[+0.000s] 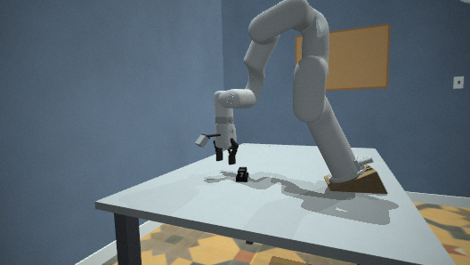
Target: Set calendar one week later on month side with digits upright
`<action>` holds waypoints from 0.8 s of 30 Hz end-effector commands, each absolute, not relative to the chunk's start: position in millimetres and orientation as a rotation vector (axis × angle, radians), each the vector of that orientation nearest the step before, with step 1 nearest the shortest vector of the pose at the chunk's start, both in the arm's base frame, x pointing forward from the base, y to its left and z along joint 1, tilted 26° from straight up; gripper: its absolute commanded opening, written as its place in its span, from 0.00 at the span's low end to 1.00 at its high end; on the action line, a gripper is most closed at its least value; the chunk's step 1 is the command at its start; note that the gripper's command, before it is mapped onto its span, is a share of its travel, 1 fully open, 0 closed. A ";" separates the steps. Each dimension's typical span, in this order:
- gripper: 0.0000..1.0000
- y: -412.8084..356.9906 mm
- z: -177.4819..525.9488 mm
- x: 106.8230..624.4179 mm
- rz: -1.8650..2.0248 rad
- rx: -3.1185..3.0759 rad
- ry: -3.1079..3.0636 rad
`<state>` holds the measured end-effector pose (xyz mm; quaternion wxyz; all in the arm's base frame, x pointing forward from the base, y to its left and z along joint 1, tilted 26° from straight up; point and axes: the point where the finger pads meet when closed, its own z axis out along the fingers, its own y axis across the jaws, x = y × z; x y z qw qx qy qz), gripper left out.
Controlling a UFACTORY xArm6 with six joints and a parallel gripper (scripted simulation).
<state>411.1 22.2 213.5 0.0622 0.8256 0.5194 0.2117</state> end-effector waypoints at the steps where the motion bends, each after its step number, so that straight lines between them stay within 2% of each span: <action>1: 1.00 21.6 219.4 409.8 0.644 2.493 1.569; 24: 1.00 10.7 213.3 389.4 0.675 2.724 1.250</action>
